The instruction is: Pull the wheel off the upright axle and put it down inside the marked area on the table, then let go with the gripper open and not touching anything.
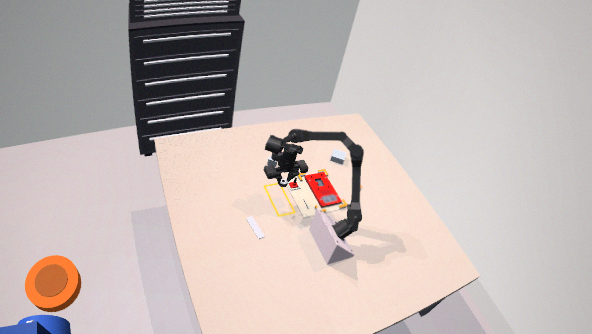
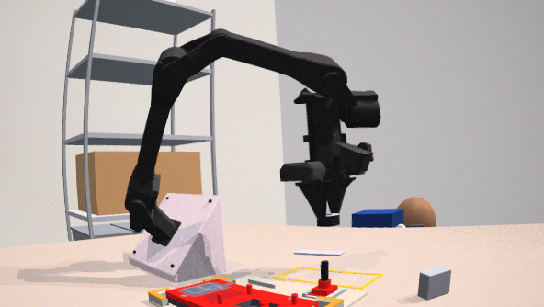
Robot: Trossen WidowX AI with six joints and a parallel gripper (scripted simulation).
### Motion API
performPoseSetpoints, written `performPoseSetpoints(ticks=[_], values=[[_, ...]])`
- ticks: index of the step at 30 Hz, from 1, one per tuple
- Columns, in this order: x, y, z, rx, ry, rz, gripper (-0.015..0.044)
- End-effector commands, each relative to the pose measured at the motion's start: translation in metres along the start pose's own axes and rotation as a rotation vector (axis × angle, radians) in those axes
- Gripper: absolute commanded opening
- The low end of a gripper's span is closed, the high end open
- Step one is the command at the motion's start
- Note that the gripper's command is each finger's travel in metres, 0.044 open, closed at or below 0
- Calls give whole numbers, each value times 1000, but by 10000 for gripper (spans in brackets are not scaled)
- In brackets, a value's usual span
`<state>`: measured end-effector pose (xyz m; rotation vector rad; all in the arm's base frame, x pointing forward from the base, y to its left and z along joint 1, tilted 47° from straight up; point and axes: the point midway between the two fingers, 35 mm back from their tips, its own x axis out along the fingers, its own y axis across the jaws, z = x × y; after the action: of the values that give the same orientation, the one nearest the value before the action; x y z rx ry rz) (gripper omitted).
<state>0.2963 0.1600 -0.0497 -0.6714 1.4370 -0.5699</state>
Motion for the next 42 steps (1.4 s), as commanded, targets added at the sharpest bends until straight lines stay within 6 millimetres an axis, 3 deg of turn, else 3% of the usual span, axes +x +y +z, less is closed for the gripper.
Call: performPoseSetpoints(ticks=[1,9,21,30,42], values=[[11,2,-3,1,8,-4,0],[30,2,-2,1,8,-4,0],[101,0,-3,2,7,-8,0],[105,0,-4,2,7,-9,0],[95,1,-2,7,6,-3,300]])
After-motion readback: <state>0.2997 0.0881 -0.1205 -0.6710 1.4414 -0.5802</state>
